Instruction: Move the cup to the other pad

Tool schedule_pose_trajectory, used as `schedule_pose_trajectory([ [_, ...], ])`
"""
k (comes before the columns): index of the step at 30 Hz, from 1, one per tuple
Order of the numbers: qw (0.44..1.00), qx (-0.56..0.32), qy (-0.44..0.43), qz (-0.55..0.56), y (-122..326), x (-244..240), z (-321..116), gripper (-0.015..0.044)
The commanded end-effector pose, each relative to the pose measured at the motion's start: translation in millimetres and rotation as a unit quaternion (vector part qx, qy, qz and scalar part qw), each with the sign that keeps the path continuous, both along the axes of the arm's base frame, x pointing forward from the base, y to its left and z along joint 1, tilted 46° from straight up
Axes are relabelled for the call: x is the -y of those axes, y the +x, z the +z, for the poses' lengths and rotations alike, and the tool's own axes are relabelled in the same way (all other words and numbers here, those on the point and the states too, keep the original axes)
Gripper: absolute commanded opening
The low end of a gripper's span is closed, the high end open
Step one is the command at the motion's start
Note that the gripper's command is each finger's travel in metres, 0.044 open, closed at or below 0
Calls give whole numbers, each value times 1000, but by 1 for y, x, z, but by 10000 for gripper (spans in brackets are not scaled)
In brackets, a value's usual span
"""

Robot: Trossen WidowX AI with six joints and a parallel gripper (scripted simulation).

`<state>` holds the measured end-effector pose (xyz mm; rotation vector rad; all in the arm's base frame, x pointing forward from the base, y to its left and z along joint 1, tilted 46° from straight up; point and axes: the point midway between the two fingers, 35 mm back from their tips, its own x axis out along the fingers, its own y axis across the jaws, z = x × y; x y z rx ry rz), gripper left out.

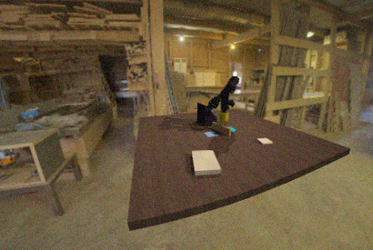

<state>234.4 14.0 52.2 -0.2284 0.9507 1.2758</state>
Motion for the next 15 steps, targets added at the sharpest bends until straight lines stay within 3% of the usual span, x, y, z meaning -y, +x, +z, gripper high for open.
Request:
schedule_pose_trajectory([
  [1,1000,-4,3,-1,-4,-7,5,0],
  [15,1000,-5,4,-1,-11,-26,24,0],
])
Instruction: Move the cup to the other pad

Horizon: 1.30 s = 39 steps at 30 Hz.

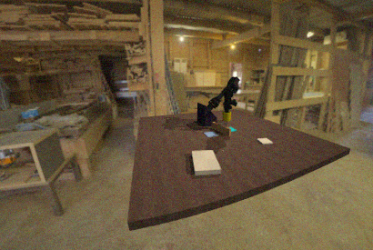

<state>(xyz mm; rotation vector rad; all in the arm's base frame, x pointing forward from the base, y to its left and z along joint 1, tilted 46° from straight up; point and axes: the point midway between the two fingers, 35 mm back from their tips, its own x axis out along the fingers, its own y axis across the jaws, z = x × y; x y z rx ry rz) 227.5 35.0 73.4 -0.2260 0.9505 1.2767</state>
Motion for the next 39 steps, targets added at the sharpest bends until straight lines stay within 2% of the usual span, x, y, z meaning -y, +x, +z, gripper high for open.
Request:
schedule_pose_trajectory([
  [1,1000,-4,3,-1,-4,-6,4,0],
  [20,1000,-4,4,-1,-17,-32,28,0],
  [39,1000,-4,4,-1,-16,-46,15,0],
])
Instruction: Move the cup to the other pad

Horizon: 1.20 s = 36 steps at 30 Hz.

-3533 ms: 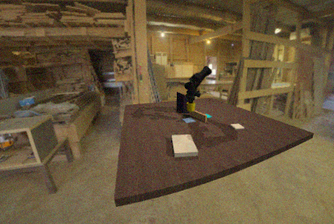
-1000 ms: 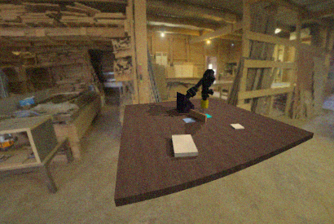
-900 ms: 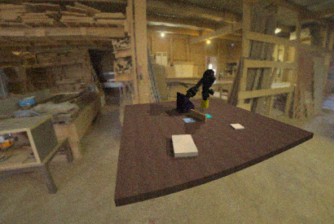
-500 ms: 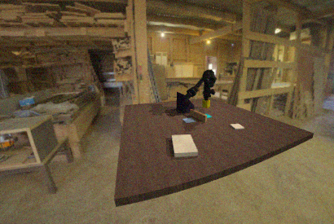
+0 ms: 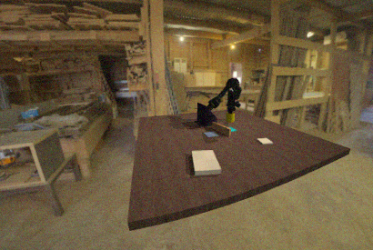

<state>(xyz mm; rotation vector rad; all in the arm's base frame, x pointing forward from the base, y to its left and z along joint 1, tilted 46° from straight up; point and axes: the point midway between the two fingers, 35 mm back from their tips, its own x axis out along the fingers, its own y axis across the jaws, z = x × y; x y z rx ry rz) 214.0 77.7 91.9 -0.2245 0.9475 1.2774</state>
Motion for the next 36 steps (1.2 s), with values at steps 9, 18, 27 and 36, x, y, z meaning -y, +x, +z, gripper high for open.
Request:
schedule_pose_trajectory([
  [9,1000,-5,2,-1,-2,-10,-10,0],
  [18,1000,-5,2,-1,-2,-18,-17,0],
  [27,1000,-4,2,-1,-2,-26,-24,0],
  [36,1000,-4,3,-1,-3,-33,-31,0],
])
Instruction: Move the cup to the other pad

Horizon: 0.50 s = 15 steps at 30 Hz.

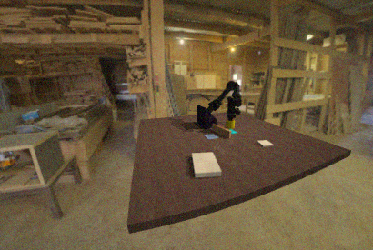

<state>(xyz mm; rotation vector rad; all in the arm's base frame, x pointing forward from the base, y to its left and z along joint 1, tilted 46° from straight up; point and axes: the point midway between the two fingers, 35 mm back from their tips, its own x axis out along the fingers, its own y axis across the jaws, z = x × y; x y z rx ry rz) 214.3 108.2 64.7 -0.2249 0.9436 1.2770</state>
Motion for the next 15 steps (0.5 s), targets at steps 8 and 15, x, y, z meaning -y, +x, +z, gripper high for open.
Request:
schedule_pose_trajectory([
  [8,1000,-6,2,-1,-4,-10,-10,0],
  [15,1000,-6,3,-1,-6,-16,-15,0],
])
